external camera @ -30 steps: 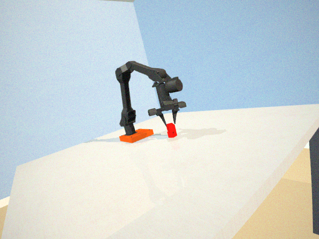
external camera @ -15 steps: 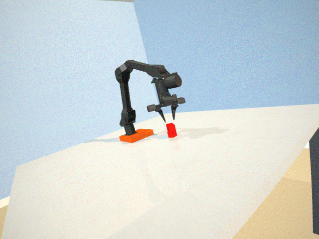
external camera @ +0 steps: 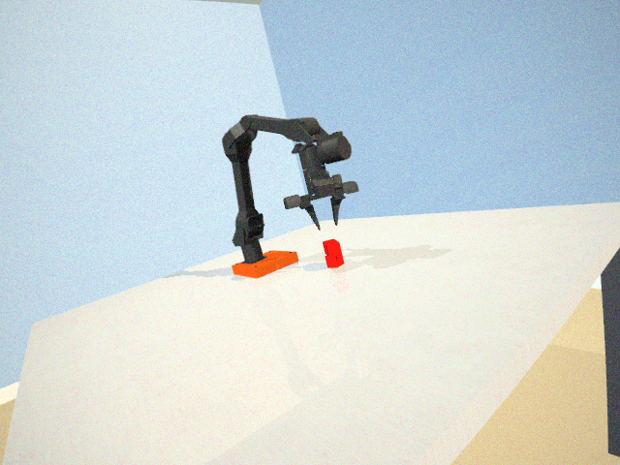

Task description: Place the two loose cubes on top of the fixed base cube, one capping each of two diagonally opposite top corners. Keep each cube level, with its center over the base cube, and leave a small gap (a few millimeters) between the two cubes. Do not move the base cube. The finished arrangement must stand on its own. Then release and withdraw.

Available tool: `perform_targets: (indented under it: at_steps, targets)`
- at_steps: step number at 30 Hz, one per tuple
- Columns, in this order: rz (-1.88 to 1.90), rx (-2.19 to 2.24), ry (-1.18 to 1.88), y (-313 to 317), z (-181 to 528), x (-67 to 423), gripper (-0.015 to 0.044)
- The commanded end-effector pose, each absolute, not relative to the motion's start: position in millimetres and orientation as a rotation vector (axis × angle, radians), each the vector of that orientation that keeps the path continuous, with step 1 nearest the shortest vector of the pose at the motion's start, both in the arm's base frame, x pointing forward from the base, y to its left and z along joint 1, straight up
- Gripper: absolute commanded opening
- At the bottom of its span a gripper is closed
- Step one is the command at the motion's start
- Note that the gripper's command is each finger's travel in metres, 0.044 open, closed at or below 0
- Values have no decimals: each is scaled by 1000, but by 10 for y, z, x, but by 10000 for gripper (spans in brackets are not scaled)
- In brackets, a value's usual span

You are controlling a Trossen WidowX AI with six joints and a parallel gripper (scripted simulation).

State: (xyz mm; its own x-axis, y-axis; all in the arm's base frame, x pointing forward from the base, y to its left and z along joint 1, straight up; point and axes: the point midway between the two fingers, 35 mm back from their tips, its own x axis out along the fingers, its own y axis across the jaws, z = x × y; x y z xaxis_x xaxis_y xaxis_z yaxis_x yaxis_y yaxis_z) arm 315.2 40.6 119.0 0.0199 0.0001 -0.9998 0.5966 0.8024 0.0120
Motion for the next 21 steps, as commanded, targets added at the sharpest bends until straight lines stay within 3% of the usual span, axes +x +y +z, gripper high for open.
perform_targets:
  at_steps: [1, 7, 14, 21]
  targets:
    - [-491, 507, 1486, 409, 1270, 3153, 205]
    - [-491, 507, 1486, 409, 1303, 3152, 205]
    - [-492, 505, 1489, 407, 1373, 3152, 389]
    - [-490, 509, 1493, 889, 1356, 3040, 400]
